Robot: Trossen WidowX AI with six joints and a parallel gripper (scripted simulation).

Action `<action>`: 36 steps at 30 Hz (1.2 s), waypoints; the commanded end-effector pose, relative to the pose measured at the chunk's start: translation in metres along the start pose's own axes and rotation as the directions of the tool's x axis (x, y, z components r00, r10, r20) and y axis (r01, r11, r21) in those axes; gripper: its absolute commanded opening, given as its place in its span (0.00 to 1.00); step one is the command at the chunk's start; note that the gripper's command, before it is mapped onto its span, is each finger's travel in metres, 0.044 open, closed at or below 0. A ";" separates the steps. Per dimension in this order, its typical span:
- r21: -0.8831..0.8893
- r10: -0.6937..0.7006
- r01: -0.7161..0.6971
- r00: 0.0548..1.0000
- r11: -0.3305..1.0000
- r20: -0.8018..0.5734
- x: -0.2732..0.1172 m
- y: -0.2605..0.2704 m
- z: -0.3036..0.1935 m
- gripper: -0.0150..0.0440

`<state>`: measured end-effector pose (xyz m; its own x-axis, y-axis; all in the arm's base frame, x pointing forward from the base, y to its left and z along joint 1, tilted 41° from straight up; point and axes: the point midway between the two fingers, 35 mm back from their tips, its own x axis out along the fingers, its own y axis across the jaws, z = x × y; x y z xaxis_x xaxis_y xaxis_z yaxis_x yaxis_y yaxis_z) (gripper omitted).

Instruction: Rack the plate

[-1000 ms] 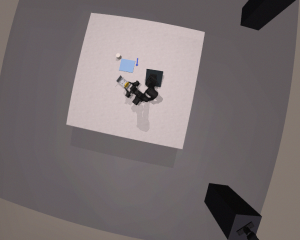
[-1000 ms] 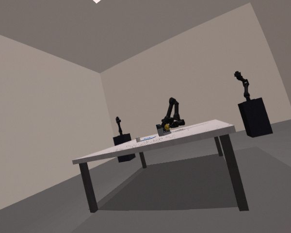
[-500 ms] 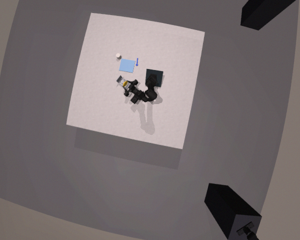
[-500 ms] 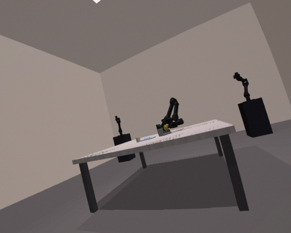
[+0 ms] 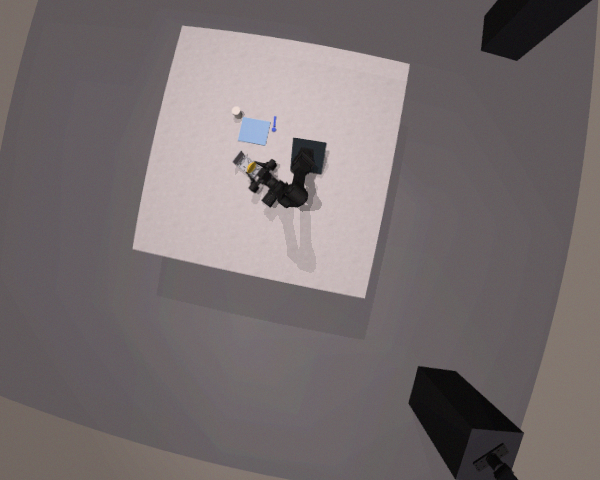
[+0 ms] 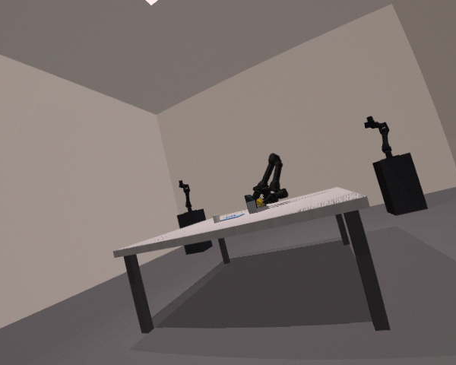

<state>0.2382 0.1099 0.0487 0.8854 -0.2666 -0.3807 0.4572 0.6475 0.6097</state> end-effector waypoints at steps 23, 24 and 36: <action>0.000 0.000 0.000 1.000 1.000 0.000 0.000 0.000 0.000 0.93; 0.000 0.000 0.000 1.000 1.000 0.000 0.000 0.000 0.000 0.93; -0.012 -0.014 0.014 1.000 1.000 -0.009 0.000 0.012 0.086 0.93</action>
<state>0.2493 0.0698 0.0999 0.8750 -0.2737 -0.3993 0.4749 0.6454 0.5983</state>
